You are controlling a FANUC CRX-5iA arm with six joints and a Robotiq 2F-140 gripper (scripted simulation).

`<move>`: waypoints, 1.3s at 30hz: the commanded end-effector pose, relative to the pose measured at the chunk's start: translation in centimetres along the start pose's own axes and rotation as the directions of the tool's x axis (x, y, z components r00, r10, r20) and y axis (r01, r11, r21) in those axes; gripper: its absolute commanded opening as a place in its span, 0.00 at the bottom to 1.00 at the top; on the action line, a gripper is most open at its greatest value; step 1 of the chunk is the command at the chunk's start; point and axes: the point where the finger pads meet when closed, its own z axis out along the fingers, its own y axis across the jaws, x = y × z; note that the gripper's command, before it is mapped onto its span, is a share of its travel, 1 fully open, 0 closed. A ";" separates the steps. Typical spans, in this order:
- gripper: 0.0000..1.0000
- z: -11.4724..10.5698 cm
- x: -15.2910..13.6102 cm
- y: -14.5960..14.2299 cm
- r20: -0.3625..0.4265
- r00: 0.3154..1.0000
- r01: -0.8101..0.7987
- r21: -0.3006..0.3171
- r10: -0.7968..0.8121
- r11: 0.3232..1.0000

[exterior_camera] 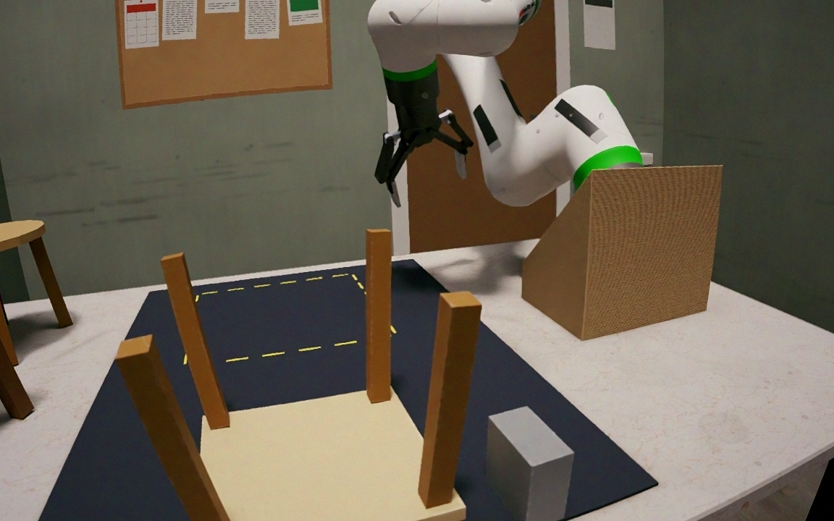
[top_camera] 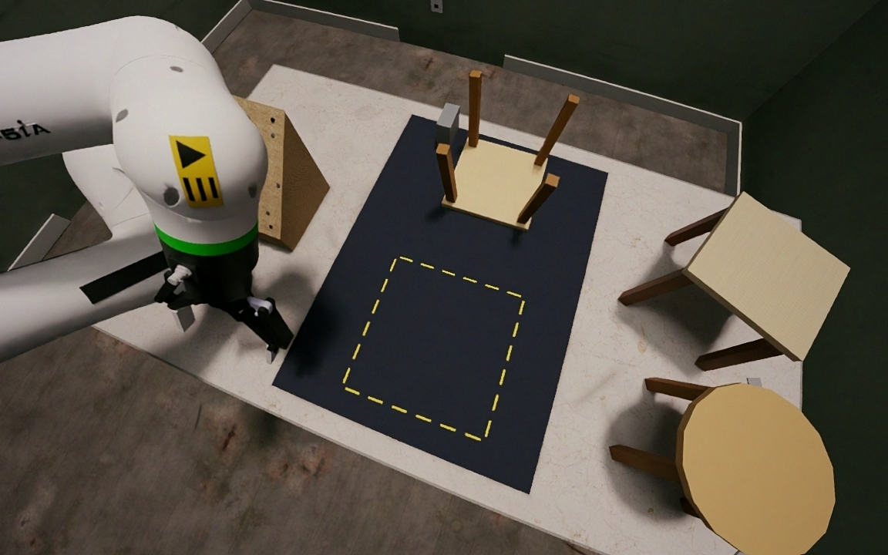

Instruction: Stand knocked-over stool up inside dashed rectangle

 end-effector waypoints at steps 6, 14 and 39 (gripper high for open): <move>1.00 0.0 0.0 0.0 0.000 1.000 0.000 -0.001 0.000 1.000; 1.00 0.0 0.0 0.0 0.000 1.000 0.000 -0.001 0.000 1.000; 1.00 -9.1 4.8 6.2 -0.391 0.718 -0.472 0.334 0.576 0.816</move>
